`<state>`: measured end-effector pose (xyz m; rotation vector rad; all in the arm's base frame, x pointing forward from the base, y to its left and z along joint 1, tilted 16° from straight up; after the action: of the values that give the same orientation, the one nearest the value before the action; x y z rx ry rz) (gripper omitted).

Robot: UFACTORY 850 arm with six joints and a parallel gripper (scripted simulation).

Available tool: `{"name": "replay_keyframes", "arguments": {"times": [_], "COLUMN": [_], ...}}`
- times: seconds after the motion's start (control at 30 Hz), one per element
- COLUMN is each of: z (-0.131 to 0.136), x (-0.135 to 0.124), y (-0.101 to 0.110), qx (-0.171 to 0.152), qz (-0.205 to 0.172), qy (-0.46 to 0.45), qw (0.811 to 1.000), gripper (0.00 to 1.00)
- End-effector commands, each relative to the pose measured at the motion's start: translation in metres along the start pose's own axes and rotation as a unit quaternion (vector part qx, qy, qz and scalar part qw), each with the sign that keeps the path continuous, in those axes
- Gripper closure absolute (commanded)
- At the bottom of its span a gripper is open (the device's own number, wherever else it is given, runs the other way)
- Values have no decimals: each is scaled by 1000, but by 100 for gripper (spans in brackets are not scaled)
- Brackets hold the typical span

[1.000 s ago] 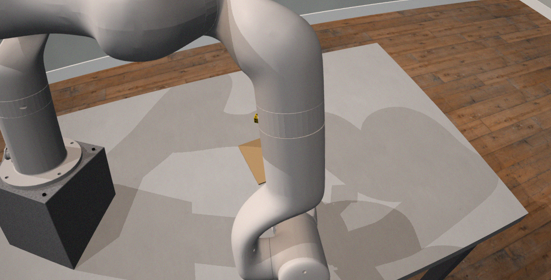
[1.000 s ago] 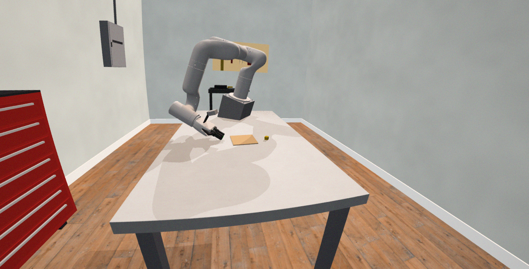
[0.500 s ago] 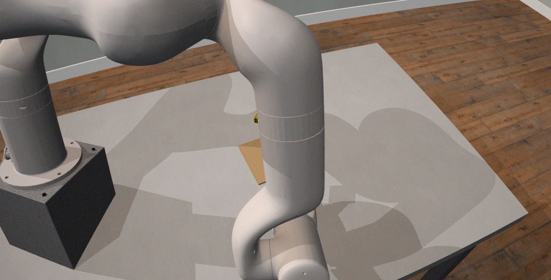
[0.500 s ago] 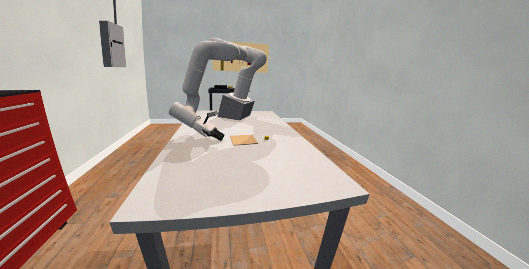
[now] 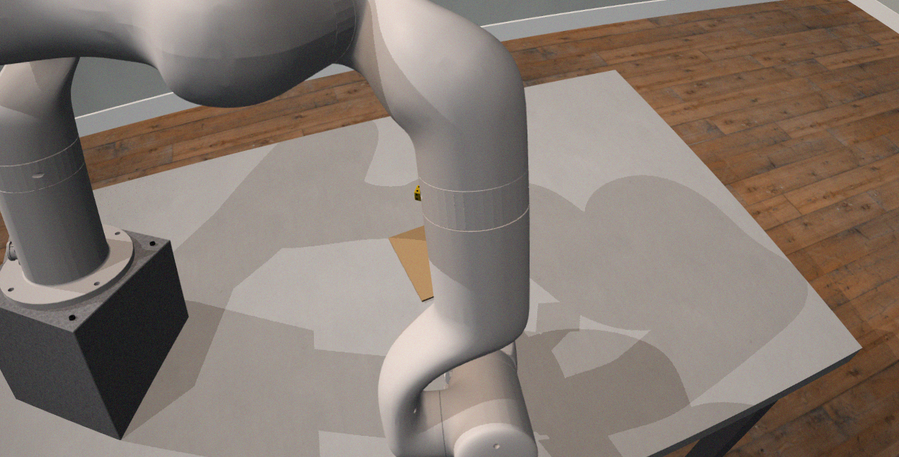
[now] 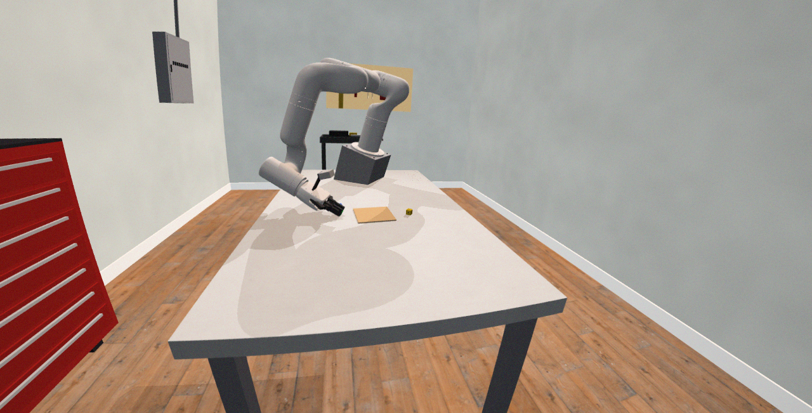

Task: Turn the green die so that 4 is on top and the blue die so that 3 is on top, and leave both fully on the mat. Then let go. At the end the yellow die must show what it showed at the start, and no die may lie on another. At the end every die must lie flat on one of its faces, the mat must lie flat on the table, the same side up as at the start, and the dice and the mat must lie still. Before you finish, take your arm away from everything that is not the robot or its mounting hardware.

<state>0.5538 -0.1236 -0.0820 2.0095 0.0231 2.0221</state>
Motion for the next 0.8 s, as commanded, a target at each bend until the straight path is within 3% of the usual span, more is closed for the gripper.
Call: {"name": "replay_keyframes", "arguments": {"times": [0.0, 0.57, 0.77], "z": [1, 1, 1], "x": [0, 0, 0], "y": [1, 1, 1], "qx": [0, 0, 0], "qz": [0, 0, 0], "qy": [1, 1, 1], "qw": [1000, 1000, 1000], "gripper": [85, 85, 77]}}
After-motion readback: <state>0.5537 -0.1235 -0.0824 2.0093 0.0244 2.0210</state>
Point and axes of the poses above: the point where the finger pads meet when closed, its own y axis back along the fingers, its own z axis across the jaws, x = y × z, the point moved 6 cm from there along y, back along the fingers, and after that the axes turned 3 degrees about -y, right-handed, at the moved point
